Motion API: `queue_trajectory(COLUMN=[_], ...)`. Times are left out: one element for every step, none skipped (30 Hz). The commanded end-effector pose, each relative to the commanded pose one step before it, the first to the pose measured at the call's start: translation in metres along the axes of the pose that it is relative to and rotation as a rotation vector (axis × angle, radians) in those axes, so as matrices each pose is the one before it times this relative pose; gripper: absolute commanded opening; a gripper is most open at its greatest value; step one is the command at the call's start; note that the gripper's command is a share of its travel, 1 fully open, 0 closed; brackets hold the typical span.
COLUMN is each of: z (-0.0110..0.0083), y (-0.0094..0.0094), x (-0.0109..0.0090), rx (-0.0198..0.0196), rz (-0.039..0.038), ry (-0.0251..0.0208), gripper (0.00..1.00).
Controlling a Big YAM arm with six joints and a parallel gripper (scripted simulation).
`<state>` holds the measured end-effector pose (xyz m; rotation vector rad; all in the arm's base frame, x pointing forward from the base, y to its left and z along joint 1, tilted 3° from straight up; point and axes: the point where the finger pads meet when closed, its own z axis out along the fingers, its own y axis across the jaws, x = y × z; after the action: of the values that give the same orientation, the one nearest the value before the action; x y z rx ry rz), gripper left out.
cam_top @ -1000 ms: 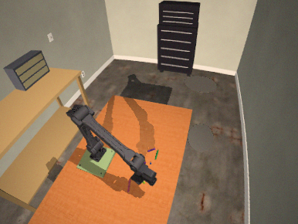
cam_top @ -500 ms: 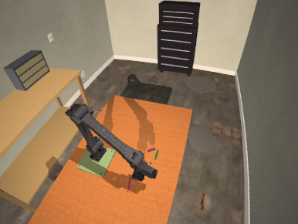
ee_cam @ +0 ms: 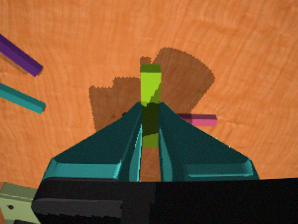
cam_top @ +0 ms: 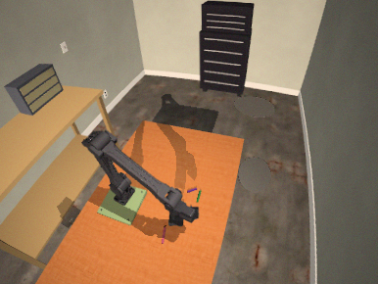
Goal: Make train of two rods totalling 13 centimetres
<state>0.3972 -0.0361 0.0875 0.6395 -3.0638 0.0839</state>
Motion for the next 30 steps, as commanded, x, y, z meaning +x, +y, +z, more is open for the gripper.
queue_trajectory(z=[-0.01264,-0.00143,0.00043,0.00000,0.00000,0.00104,0.00000,0.00000,-0.00294,0.00026,0.00269,0.00000,0.00068,0.00415,-0.00460,0.00000,0.00051,-0.00272,0.00226,0.00000,0.00000,0.00000,0.00056,0.00331,-0.00352,0.00175,-0.00162,0.00076,-0.00067,-0.00163], y=[0.00494,-0.00490,-0.00455,0.00000,0.00000,0.01406,0.00048,0.00032,-0.00551,-0.00512,0.01497,0.00053,0.00037,-0.00412,0.00804,0.00042,0.00028,-0.00951,0.01293,0.00062,0.00000,0.00000,0.00347,-0.00194,0.00433,0.00052,0.00171,-0.00012,0.00148,-0.00266], x=[-0.00582,-0.00746,-0.00189,0.00000,0.00000,0.00951,0.00063,0.00041,-0.00689,-0.00245,0.00917,0.00058,0.00036,-0.00109,0.00056,0.00040,0.00023,-0.00387,0.00323,0.00051,0.00000,0.00000,-0.00043,-0.00166,0.00085,0.00023,-0.00072,0.00042,-0.00099,-0.00200], rx=[0.01790,0.00351,0.00051,0.00000,0.00000,-0.00223,-0.00197,-0.00129,0.00621,0.00092,-0.00529,-0.00215,-0.00238,-0.00657,0.01041,-0.00172,-0.00187,0.00724,-0.00423,-0.00250,0.00000,0.00000,-0.00070,-0.00679,0.00956,-0.00509,0.00514,-0.00179,0.00285,0.00540], rz=[-0.11206,0.00034,0.00681,0.00000,0.00000,-0.10078,-0.00017,-0.00011,0.00053,0.00629,-0.09528,-0.00017,-0.00019,0.00585,-0.08721,-0.00013,-0.00014,0.00953,-0.08233,-0.00017,0.00000,0.00000,-0.06324,-0.00045,-0.05185,-0.00032,-0.04102,0.00109,-0.03136,-0.01888], ry=[-0.03520,-0.00544,-0.00017,0.00000,0.00000,0.00171,0.00255,0.00167,-0.00805,-0.00066,0.00511,0.00236,0.00263,0.00755,-0.01144,0.00163,0.00178,-0.00636,0.00276,0.00208,0.00000,0.00000,0.00023,0.00504,-0.00698,0.00342,-0.00350,0.00116,-0.00191,-0.00314], gripper=[0.04,0.04,0.04,0.04,0.04,0.04,0.04,0.04,0.04,0.04,0.04,0.04,0.04,0.04,0.04,0.04,0.04,0.04,0.04,0.04,0.04,0.04,0.04,0.04,0.04,0.04,0.04,0.04,0.04,0.04])
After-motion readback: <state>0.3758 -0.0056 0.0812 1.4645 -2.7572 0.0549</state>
